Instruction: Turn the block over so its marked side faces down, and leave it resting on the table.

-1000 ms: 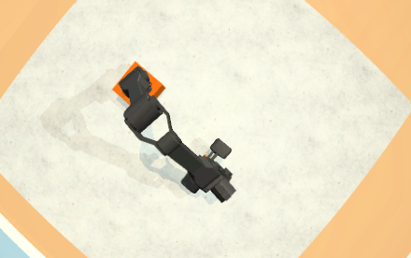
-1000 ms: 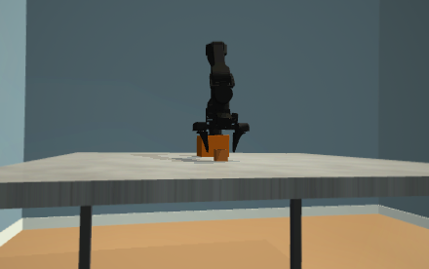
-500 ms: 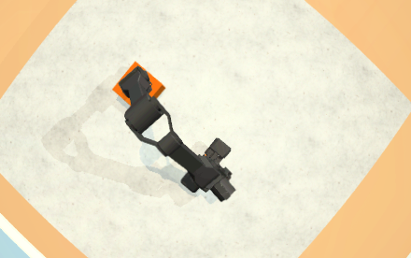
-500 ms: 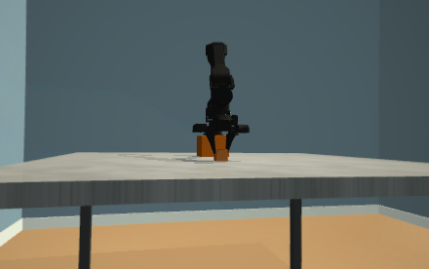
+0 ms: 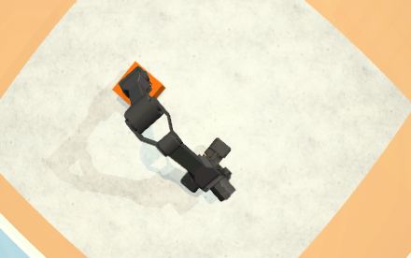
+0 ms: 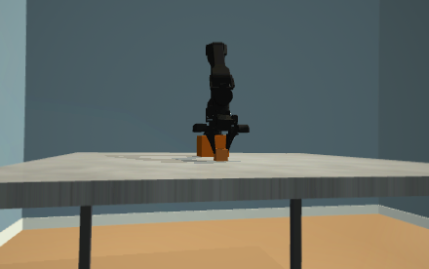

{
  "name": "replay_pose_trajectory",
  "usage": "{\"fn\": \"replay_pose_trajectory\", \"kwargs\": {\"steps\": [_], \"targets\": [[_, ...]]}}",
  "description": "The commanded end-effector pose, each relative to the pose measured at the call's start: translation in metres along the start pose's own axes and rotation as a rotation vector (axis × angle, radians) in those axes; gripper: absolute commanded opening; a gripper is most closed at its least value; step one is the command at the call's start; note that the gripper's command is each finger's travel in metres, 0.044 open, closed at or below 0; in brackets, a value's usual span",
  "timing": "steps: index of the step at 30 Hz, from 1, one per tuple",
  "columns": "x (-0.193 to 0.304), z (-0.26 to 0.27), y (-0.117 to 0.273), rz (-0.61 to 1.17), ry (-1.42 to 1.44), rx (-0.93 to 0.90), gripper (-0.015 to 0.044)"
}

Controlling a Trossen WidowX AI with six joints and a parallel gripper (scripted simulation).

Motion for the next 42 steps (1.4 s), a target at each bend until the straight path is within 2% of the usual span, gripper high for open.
{"fn": "replay_pose_trajectory", "kwargs": {"steps": [1,9,42], "targets": [[-0.001,0.000,0.017,-0.002,-0.005,0.004,0.0000],[0.000,0.000,0.028,-0.012,-0.005,0.005,0.0000],[0.039,0.007,0.010,-0.510,-0.003,0.095,0.0000]]}}
Point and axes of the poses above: the point midway between the two fingers, 35 mm back from their tips, its own y axis back along the fingers, its own z axis across the jaws, x = y × z, the point moved 7 cm from there along y, back along the fingers, and after that the axes turned 10 degrees about y, right-handed, at the moved point
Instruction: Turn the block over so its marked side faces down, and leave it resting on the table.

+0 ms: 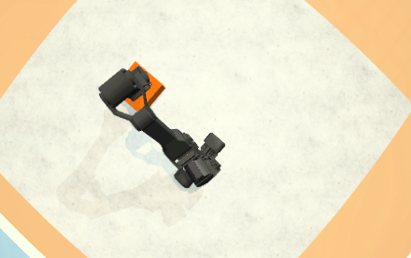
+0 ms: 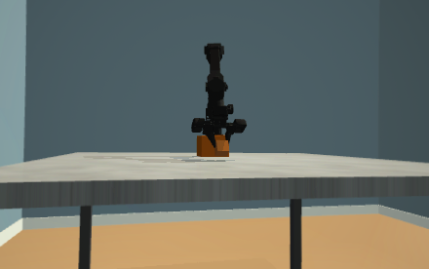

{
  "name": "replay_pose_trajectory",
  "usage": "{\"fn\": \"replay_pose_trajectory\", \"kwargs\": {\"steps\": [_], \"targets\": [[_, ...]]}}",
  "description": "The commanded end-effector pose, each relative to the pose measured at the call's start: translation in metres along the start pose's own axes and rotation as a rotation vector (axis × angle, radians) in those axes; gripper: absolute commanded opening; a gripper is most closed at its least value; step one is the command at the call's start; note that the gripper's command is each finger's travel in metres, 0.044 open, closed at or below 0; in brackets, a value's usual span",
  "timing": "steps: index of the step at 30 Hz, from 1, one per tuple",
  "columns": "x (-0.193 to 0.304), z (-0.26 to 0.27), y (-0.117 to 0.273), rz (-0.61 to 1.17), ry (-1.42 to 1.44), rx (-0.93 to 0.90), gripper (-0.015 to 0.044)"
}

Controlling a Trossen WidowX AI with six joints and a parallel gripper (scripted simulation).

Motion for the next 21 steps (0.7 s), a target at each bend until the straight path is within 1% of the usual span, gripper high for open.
{"fn": "replay_pose_trajectory", "kwargs": {"steps": [1,5,21], "targets": [[0.003,0.001,0.002,-0.037,0.008,0.006,0.0000],[0.004,0.000,-0.002,-0.057,0.006,0.009,0.0000],[0.024,0.001,-0.035,-0.274,-0.004,0.044,0.0000]]}}
Point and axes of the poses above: the point midway between the two fingers, 35 mm back from their tips, its own y axis back along the fingers, its own z axis across the jaws, x = y × z, the point moved 7 cm from there along y, back along the fingers, and after that the axes turned 10 degrees about y, right-handed, at the moved point
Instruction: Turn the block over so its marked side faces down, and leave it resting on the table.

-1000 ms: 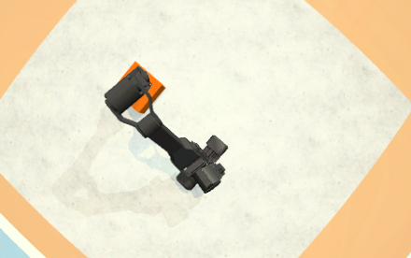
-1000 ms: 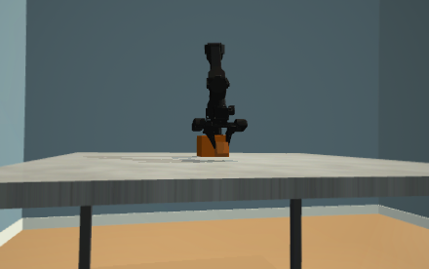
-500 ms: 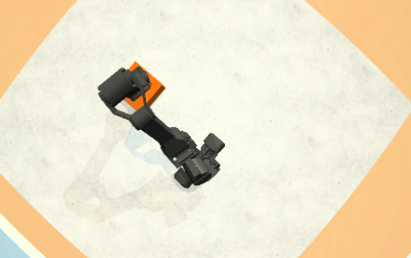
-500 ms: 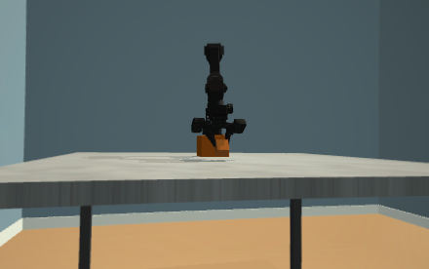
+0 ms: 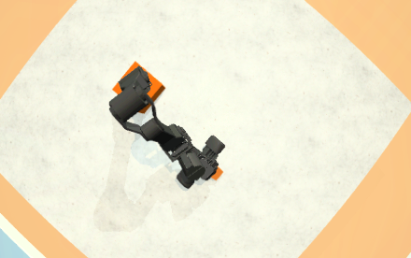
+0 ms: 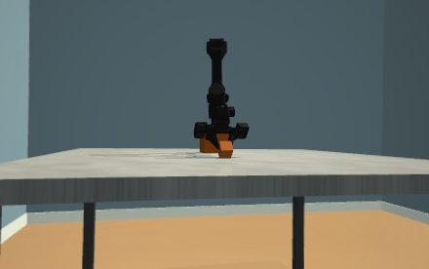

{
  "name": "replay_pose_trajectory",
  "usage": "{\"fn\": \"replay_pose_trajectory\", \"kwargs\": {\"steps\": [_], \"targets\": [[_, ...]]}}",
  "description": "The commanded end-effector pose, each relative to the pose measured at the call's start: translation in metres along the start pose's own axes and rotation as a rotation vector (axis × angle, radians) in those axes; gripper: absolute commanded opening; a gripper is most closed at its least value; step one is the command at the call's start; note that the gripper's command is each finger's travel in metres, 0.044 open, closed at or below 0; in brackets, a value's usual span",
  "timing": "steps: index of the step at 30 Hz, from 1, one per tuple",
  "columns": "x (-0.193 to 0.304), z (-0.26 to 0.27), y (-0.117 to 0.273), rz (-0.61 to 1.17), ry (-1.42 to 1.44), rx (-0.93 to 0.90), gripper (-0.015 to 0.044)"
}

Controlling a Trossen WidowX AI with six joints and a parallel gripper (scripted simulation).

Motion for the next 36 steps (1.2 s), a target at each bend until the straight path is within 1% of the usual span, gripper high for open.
{"fn": "replay_pose_trajectory", "kwargs": {"steps": [1,10,20,36], "targets": [[0.011,0.002,-0.004,-0.038,-0.009,0.002,0.0000],[0.026,0.006,-0.005,-0.157,-0.007,0.023,0.0000],[0.039,0.010,0.004,-0.287,0.002,0.046,0.0000],[0.039,0.011,0.007,-0.320,0.003,0.052,0.0000]]}}
Point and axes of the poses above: the point midway between the two fingers, 35 mm back from their tips, its own y axis back along the fingers, its own z axis across the jaws, x = y × z, the point moved 7 cm from there along y, back along the fingers, and after that the axes turned 10 degrees about y, right-handed, at the moved point
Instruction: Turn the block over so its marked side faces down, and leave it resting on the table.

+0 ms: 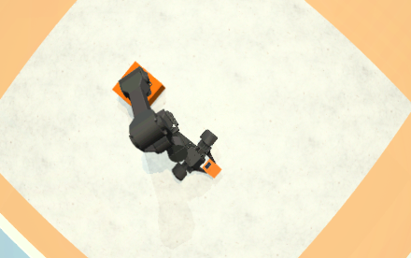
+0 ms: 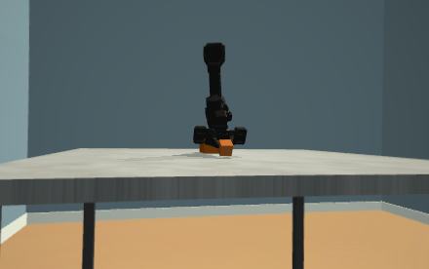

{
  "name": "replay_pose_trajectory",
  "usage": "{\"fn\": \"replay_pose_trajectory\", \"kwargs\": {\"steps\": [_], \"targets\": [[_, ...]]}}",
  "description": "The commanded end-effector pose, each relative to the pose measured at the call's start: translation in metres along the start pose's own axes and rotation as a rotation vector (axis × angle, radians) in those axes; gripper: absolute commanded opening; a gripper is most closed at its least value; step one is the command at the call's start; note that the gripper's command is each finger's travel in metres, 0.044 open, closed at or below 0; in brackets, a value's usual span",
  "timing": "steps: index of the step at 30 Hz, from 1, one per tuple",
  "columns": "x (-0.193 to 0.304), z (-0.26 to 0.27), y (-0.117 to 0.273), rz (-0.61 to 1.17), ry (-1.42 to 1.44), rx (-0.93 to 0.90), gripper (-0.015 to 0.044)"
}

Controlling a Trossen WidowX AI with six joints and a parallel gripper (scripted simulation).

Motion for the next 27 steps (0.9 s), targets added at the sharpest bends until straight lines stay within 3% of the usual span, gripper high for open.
{"fn": "replay_pose_trajectory", "kwargs": {"steps": [1,4,21,27], "targets": [[0.0000,0.0004,0.0007,-0.005,-0.007,-0.003,0.0000],[0.0000,0.0004,0.0007,-0.005,-0.007,-0.003,0.0000],[0.0000,0.0004,0.0007,-0.005,-0.007,-0.003,0.0440],[0.0000,0.0004,0.0007,-0.005,-0.007,-0.003,0.0440]]}}
Point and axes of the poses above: the point midway between the two fingers, 35 mm back from their tips, its own y axis back along the fingers, its own z axis across the jaws, x = y × z, the point moved 7 cm from there along y, back along the fingers, and after that the axes turned 10 degrees about y, right-handed, at the moved point
